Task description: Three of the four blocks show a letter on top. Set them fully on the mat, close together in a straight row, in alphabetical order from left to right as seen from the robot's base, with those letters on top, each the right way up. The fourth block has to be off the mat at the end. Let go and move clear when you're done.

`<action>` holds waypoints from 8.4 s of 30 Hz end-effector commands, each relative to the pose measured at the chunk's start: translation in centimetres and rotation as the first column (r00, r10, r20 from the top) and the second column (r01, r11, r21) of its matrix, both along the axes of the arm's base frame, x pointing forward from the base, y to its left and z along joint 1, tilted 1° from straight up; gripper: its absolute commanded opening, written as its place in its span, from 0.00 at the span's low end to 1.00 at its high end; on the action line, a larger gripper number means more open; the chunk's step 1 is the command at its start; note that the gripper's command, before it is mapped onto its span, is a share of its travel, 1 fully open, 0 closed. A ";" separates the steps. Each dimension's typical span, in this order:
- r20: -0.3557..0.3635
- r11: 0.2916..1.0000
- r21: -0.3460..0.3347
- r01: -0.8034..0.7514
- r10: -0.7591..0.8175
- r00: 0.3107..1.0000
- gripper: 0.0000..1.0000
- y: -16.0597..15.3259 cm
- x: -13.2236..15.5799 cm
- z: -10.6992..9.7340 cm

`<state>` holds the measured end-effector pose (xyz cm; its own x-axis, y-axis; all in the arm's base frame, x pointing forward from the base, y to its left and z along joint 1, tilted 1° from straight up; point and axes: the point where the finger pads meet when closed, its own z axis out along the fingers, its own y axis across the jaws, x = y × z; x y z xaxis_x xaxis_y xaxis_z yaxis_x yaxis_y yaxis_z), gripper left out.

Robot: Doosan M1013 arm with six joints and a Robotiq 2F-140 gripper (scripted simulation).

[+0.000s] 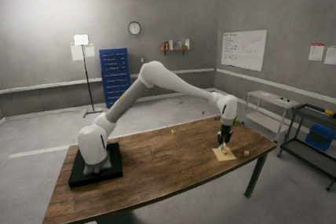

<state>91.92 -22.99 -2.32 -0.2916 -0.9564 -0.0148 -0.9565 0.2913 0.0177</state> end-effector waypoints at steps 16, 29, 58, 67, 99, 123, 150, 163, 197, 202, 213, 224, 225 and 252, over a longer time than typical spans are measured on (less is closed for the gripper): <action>0.002 1.000 0.000 0.000 0.000 1.000 0.24 0.0 0.1 0.2; 0.002 1.000 0.000 0.000 0.000 1.000 0.33 0.0 0.1 0.2; 0.002 1.000 0.000 0.000 0.000 1.000 0.35 -0.1 0.1 5.2; 0.002 1.000 0.000 0.000 0.000 1.000 0.35 -0.2 0.1 8.4; 0.001 1.000 0.000 0.026 -0.026 1.000 1.00 -1.0 1.2 9.2; -0.005 0.904 -0.006 0.426 -0.426 0.904 0.46 -14.5 12.9 8.1; -0.005 0.904 -0.006 0.426 -0.426 0.904 0.46 -14.5 12.9 8.1; -0.005 0.904 -0.006 0.426 -0.426 0.904 0.46 -14.5 12.9 7.9; -0.005 0.904 -0.006 0.426 -0.426 0.904 0.46 -14.5 13.0 4.1; -0.005 0.904 -0.006 0.426 -0.426 0.904 0.46 -14.5 13.0 3.6; -0.005 0.904 -0.006 0.426 -0.426 0.904 0.46 -14.5 13.0 3.0; -0.005 0.904 -0.006 0.426 -0.426 0.904 0.46 -14.5 13.0 3.0; -0.005 0.904 -0.006 0.426 -0.426 0.904 0.46 -14.5 13.0 3.0; -0.005 0.904 -0.006 0.426 -0.426 0.904 0.46 -14.5 13.0 2.9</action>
<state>104.90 -37.45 0.41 -0.6717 -0.7408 -0.0059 -0.7407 0.6714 0.0227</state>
